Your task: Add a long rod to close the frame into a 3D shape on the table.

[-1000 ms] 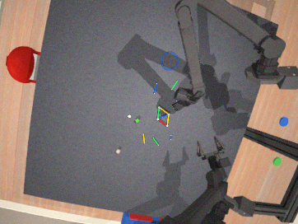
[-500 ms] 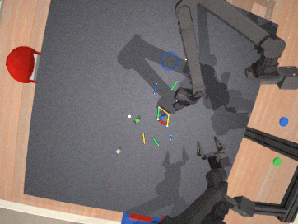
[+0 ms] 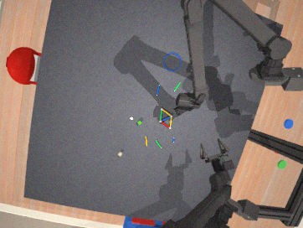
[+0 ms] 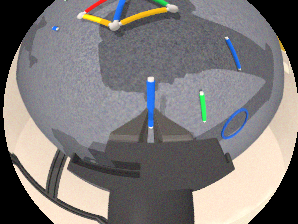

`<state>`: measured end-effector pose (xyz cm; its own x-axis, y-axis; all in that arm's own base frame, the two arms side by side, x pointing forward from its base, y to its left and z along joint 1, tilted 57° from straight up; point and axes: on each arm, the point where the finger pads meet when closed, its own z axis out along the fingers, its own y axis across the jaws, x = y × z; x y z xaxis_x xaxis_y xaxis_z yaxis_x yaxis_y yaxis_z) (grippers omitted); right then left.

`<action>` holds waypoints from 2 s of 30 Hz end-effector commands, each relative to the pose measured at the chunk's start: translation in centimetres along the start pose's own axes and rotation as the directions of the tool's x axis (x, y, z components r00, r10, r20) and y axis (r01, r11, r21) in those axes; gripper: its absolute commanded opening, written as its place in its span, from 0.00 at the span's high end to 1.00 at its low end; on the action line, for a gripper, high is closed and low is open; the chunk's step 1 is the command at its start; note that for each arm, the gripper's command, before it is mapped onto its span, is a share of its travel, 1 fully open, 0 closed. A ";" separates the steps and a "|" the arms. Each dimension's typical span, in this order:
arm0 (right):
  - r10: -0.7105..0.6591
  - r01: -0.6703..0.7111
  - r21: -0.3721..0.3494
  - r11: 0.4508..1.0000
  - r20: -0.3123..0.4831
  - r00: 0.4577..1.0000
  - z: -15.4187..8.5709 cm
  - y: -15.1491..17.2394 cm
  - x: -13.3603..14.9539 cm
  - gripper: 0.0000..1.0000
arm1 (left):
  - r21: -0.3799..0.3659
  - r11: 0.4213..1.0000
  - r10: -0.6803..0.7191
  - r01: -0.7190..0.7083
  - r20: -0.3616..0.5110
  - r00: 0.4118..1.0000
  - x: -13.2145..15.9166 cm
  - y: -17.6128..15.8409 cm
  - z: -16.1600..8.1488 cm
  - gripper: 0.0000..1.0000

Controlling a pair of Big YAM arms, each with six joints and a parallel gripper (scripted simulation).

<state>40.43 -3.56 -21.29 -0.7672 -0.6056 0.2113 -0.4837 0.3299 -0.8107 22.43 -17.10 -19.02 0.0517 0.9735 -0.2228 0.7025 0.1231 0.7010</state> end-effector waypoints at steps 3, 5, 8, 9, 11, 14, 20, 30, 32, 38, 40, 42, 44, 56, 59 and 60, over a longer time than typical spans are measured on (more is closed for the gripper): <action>0.019 -0.019 -0.007 1.000 0.005 1.000 -1.5 1.3 -4.0 1.00 | -0.013 1.000 -0.013 0.013 0.016 1.000 -0.6 0.2 0.0 0.00; 0.015 -0.015 -0.003 1.000 0.010 1.000 -2.0 1.0 -5.6 1.00 | -0.013 1.000 -0.013 0.013 0.016 1.000 -0.6 0.2 0.0 0.00; 0.002 -0.002 -0.003 1.000 0.009 1.000 -2.1 1.2 -6.2 1.00 | -0.013 1.000 -0.013 0.013 0.016 1.000 -0.6 0.2 0.0 0.00; 0.002 -0.002 -0.003 1.000 0.009 1.000 -2.1 1.2 -6.2 1.00 | -0.013 1.000 -0.013 0.013 0.016 1.000 -0.6 0.2 0.0 0.00; -0.013 0.013 -0.008 1.000 -0.007 1.000 -1.5 1.2 -6.2 1.00 | -0.013 1.000 -0.013 0.013 0.016 1.000 -0.6 0.2 0.0 0.00; -0.035 0.035 -0.010 0.999 -0.007 0.999 -1.7 1.2 -5.9 1.00 | -0.013 1.000 -0.013 0.013 0.016 1.000 -0.6 0.2 0.0 0.00; -0.275 0.275 -0.005 0.961 0.003 0.961 -1.8 0.8 -6.3 1.00 | -0.013 1.000 -0.013 0.013 0.016 1.000 -0.6 0.2 0.0 0.00; -0.359 0.359 -0.009 0.933 0.000 0.933 -1.8 1.0 -5.8 1.00 | -0.013 1.000 -0.013 0.013 0.016 1.000 -0.6 0.2 0.0 0.00; -0.339 0.339 -0.003 0.941 0.006 0.941 -1.7 0.9 -6.5 1.00 | -0.013 1.000 -0.013 0.013 0.016 1.000 -0.6 0.2 0.0 0.00; -0.345 0.345 -0.002 0.939 0.008 0.939 -2.3 1.8 -9.9 1.00 | -0.013 1.000 -0.013 0.013 0.016 1.000 -0.6 0.2 0.0 0.00; -0.348 0.348 -0.001 0.937 0.009 0.937 -2.4 1.9 -10.9 1.00 | -0.013 1.000 -0.013 0.013 0.016 1.000 -0.6 0.2 0.0 0.00; -0.350 0.350 -0.001 0.937 0.009 0.937 -2.4 1.9 -11.2 1.00 | -0.013 1.000 -0.013 0.013 0.016 1.000 -0.6 0.2 0.0 0.00; -0.341 0.341 0.005 0.940 0.015 0.940 -2.7 1.3 -11.9 1.00 | -0.013 1.000 -0.013 0.013 0.016 1.000 -0.6 0.2 0.0 0.00; -0.241 0.241 0.000 0.971 0.015 0.971 -2.7 1.7 -11.6 1.00 | -0.013 1.000 -0.013 0.013 0.016 1.000 -0.6 0.2 0.0 0.00; -0.123 0.123 -0.002 0.992 0.021 0.992 -3.1 1.5 -12.0 1.00 | -0.013 1.000 -0.013 0.013 0.016 1.000 -0.6 0.2 0.0 0.00; -0.123 0.123 -0.002 0.992 0.021 0.992 -3.1 1.5 -12.0 1.00 | -0.013 1.000 -0.013 0.013 0.016 1.000 -0.6 0.2 0.0 0.00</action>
<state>47.24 4.68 -23.90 -0.6351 -0.6640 0.3946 -0.6541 0.1907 -0.7320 22.43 -17.10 -19.02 0.0517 0.9735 -0.2228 0.7025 0.1231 0.7010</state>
